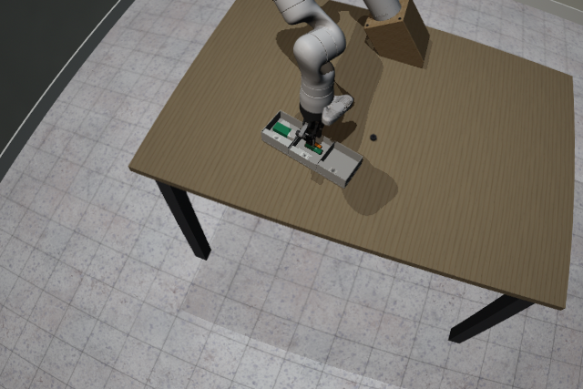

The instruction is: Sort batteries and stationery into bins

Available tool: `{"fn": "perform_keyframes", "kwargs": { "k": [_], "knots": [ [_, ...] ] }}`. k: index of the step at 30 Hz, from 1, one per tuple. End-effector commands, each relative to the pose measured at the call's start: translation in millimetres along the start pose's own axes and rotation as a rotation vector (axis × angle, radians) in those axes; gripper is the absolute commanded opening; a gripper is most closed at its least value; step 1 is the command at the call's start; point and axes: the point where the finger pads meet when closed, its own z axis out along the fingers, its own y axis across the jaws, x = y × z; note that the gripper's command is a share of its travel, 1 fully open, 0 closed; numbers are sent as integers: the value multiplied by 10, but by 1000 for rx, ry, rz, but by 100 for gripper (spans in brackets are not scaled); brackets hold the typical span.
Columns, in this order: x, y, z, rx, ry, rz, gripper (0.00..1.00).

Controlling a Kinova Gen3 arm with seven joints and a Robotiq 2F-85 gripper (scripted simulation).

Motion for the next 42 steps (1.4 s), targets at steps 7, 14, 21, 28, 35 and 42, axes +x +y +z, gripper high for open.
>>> {"fn": "perform_keyframes", "kwargs": {
  "k": [7,14,21,28,35,42],
  "knots": [
    [5,22,-140,-7,3,1,24],
    [5,22,-187,-7,3,1,24],
    [5,24,-307,-7,3,1,100],
    [4,22,-507,-7,3,1,100],
    [3,21,-787,-7,3,1,100],
    [3,19,-1067,-6,3,1,100]
  ]
}}
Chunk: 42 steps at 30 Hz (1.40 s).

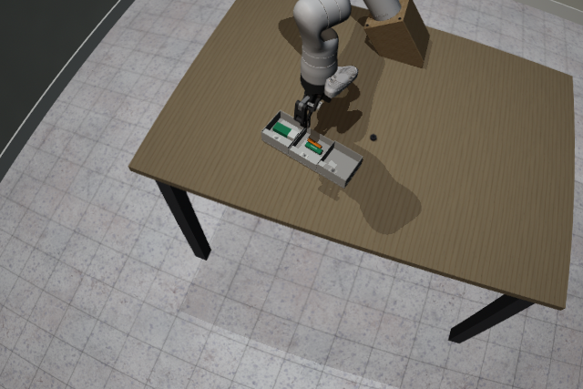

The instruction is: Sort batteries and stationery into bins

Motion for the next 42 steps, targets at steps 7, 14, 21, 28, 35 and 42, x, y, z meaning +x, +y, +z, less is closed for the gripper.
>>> {"fn": "perform_keyframes", "kwargs": {
  "k": [7,14,21,28,35,42],
  "knots": [
    [9,45,-325,-16,8,4,100],
    [7,40,-605,-16,8,4,100],
    [7,40,-623,-16,8,4,100],
    [7,40,-623,-16,8,4,100],
    [7,40,-622,-16,8,4,100],
    [7,40,-622,-16,8,4,100]
  ]
}}
